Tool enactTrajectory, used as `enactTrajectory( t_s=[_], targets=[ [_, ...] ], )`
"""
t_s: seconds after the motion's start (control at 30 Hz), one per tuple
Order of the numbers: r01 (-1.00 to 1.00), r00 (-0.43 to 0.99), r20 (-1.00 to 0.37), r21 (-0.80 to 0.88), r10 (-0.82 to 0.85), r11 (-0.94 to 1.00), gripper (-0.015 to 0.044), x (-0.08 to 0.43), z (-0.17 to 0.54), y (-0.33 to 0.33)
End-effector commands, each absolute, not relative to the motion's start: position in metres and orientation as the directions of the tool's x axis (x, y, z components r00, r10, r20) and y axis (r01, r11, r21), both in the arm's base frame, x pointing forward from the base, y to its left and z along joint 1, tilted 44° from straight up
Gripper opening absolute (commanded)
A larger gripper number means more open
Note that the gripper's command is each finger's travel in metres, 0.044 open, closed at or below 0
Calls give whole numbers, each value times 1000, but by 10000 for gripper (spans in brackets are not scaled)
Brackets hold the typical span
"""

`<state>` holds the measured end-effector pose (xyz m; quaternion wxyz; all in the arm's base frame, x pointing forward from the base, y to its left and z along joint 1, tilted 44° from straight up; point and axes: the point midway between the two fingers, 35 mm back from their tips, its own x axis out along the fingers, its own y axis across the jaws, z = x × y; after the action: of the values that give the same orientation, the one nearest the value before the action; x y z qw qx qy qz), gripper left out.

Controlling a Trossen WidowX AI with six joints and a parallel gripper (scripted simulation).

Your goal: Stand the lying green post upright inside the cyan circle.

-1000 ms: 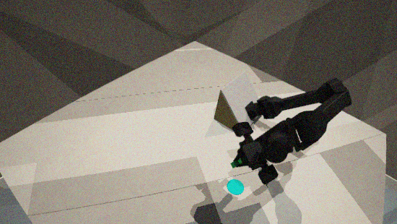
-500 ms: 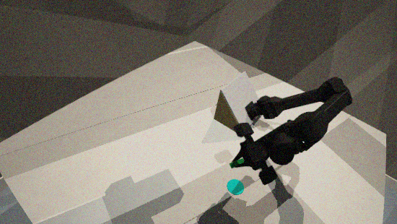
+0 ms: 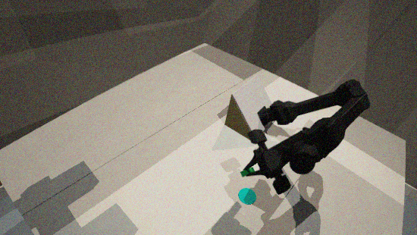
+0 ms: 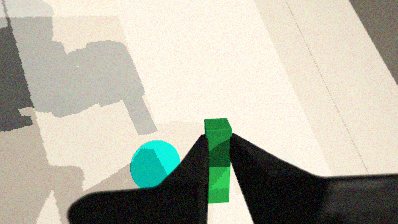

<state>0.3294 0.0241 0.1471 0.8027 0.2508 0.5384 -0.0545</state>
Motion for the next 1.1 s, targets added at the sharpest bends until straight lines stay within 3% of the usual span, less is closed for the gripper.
enactTrajectory(
  t_s=[0.0,1.07],
  targets=[
    [364,436,-885,340,164,867,23,330,148,24],
    [387,601,-798,343,48,856,23,331,153,26]
  ],
)
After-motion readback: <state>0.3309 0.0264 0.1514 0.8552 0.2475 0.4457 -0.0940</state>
